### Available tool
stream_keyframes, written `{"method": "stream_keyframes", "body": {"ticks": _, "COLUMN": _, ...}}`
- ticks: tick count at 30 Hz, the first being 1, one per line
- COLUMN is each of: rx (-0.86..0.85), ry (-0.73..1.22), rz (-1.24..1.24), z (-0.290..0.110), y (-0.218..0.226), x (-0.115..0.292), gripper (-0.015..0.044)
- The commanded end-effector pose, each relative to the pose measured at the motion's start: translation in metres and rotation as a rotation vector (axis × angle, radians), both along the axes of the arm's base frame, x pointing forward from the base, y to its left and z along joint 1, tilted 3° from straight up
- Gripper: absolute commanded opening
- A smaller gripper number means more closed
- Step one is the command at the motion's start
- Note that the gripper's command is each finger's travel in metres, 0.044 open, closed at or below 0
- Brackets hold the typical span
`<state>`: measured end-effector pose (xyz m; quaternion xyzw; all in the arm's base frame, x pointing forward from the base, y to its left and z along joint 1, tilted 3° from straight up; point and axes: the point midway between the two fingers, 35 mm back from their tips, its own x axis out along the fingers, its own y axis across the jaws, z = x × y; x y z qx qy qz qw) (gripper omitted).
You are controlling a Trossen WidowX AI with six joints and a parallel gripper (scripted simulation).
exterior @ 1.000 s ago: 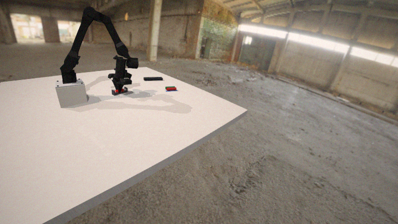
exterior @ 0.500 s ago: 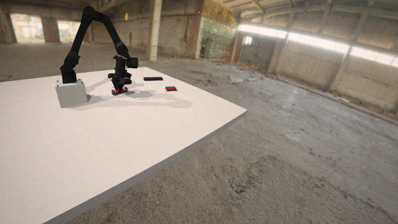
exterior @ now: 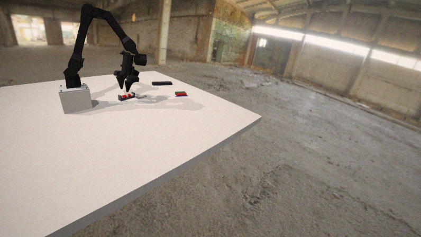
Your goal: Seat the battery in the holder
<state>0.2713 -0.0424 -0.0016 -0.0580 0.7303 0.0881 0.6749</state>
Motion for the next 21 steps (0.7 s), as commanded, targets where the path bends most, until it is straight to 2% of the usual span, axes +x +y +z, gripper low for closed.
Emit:
{"method": "stream_keyframes", "body": {"ticks": 1, "rx": -0.004, "ry": -0.019, "rz": 0.004, "z": 0.0363, "y": -0.0018, "x": -0.0003, "gripper": 0.0402}}
{"method": "stream_keyframes", "body": {"ticks": 3, "rx": -0.004, "ry": -0.019, "rz": 0.004, "z": 0.0421, "y": -0.0019, "x": -0.0006, "gripper": 0.044}}
{"method": "stream_keyframes", "body": {"ticks": 21, "rx": -0.004, "ry": -0.019, "rz": 0.004, "z": 0.0425, "y": -0.0019, "x": -0.0004, "gripper": 0.044}}
